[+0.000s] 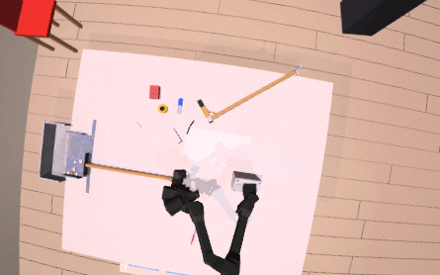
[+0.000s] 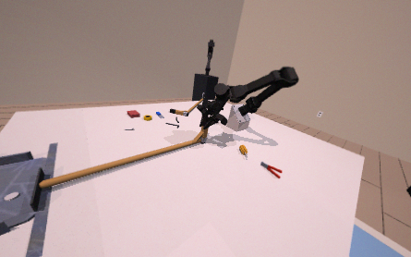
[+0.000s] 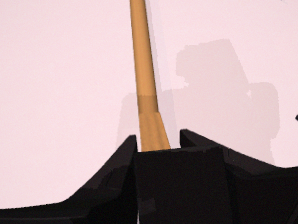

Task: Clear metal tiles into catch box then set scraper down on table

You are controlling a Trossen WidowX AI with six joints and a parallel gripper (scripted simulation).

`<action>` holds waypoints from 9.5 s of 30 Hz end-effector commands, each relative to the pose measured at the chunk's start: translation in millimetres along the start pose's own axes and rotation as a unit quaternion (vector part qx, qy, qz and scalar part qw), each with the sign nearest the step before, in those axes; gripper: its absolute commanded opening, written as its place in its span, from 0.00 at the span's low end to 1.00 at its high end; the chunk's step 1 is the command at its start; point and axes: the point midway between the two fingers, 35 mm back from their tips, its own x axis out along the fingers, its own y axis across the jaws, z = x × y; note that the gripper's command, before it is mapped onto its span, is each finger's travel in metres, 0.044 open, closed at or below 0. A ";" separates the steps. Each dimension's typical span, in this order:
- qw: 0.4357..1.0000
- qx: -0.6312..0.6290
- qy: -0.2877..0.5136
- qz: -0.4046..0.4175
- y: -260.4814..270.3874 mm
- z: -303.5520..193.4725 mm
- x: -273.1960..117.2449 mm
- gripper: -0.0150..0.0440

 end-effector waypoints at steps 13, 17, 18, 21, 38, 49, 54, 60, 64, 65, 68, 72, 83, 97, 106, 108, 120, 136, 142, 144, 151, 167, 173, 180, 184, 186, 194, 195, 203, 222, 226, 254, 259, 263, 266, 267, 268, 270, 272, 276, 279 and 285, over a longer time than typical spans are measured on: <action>1.000 -0.005 -0.006 0.001 6.0 18.9 10.3 0.25; 1.000 -0.005 -0.006 0.001 6.8 22.0 12.7 0.25; 1.000 -0.005 -0.006 0.001 7.0 22.8 13.3 0.25; 1.000 -0.005 -0.007 0.001 7.6 25.1 15.1 0.25; 1.000 -0.005 -0.007 0.001 9.0 36.3 23.6 0.25; 1.000 -0.005 -0.007 0.001 9.1 45.7 29.7 0.25; 1.000 -0.005 -0.007 0.002 9.2 49.9 32.5 0.25; 1.000 -0.006 -0.007 0.002 9.2 54.9 35.9 0.25; 1.000 -0.006 -0.007 0.002 9.1 58.2 38.2 0.25; 1.000 -0.006 -0.007 0.002 9.1 59.1 38.8 0.25; 1.000 -0.006 -0.007 0.002 9.1 61.6 40.5 0.25; 1.000 -0.006 -0.008 0.002 9.0 64.9 42.9 0.25; 1.000 -0.006 -0.008 0.002 8.7 73.9 49.3 0.25; 1.000 -0.006 -0.008 0.002 8.1 85.2 57.8 0.25; 1.000 -0.006 -0.008 0.002 7.4 92.4 63.3 0.25; 1.000 -0.006 -0.008 0.002 7.3 94.0 64.5 0.25; 1.000 -0.007 -0.009 0.002 6.0 103.2 72.0 0.25; 1.000 -0.007 -0.009 0.003 3.6 115.0 81.9 0.25; 1.000 -0.007 -0.009 0.003 2.4 119.3 85.6 0.25; 1.000 -0.007 -0.009 0.003 1.9 120.7 86.8 0.25; 1.000 -0.005 -0.003 0.004 0.4 115.4 87.0 0.25; 1.000 -0.006 -0.006 0.003 0.2 115.5 85.6 0.25; 1.000 -0.006 -0.006 0.003 0.3 112.4 81.9 0.25; 1.000 -0.006 -0.006 0.003 0.5 108.7 77.5 0.25; 1.000 -0.006 -0.006 0.003 0.6 106.6 75.1 0.25; 1.000 -0.006 -0.006 0.003 0.7 105.5 73.8 0.25; 1.000 -0.006 -0.006 0.003 0.9 101.1 68.9 0.25; 1.000 -0.006 -0.007 0.003 0.9 100.5 68.3 0.25; 1.000 -0.005 -0.007 0.003 1.2 95.9 63.3 0.25; 1.000 -0.005 -0.007 0.002 1.8 84.5 51.7 0.25; 1.000 -0.005 -0.007 0.002 1.9 82.0 49.3 0.25; 1.000 -0.005 -0.008 0.002 2.6 63.7 32.6 0.25; 1.000 -0.005 -0.008 0.002 2.8 60.3 29.7 0.25; 1.000 -0.005 -0.008 0.002 2.8 57.5 27.4 0.25; 1.000 -0.005 -0.008 0.001 2.9 55.4 25.6 0.25; 1.000 -0.005 -0.008 0.001 2.9 54.7 25.0 0.25; 1.000 -0.005 -0.008 0.001 2.9 54.0 24.5 0.25; 1.000 -0.005 -0.008 0.001 3.0 52.6 23.3 0.25; 1.000 -0.005 -0.008 0.001 3.0 51.2 22.2 0.25; 1.000 -0.005 -0.008 0.001 3.1 48.3 19.9 0.25; 1.000 -0.005 -0.008 0.001 3.1 46.1 18.1 0.25; 1.000 -0.005 -0.009 0.001 3.2 41.7 14.7 0.25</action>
